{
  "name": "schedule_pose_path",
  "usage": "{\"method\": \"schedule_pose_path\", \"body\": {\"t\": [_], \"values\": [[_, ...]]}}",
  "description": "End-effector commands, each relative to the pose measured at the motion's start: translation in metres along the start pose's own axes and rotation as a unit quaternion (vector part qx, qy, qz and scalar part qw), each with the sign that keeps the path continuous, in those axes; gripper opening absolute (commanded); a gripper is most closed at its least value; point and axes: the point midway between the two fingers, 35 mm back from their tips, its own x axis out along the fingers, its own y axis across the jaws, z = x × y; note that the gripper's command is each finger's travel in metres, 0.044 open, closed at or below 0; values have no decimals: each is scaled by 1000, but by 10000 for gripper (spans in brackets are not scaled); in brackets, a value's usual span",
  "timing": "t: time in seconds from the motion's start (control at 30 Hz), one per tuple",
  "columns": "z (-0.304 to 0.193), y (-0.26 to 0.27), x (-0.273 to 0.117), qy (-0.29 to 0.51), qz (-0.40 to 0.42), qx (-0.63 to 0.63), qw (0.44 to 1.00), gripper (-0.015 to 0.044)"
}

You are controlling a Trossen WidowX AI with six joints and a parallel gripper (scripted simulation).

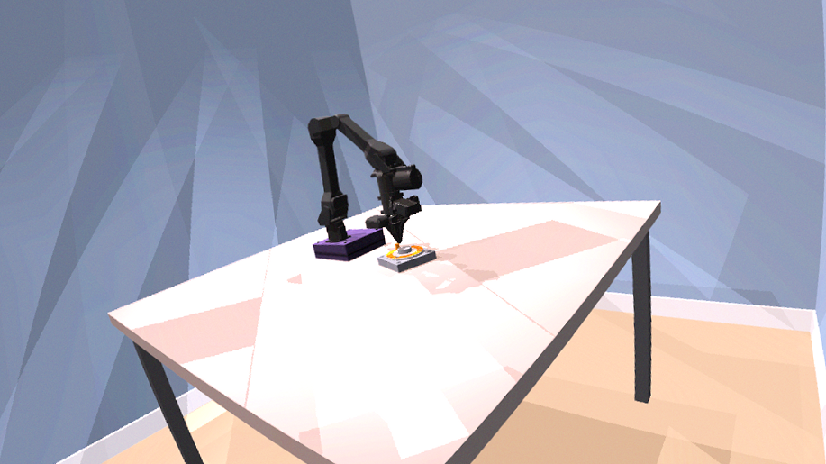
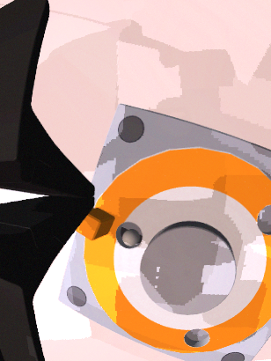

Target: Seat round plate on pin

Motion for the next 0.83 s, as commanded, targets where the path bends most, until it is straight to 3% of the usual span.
{"method": "schedule_pose_path", "body": {"t": [0.0, 0.2, 0.8], "values": [[2, -1, -15, -5, -2, -2, 1000, 0], [-2, 0, -45, -5, -2, -2, 1000, 0], [-1, 1, -37, -5, 0, -1, 1000, 0]]}}
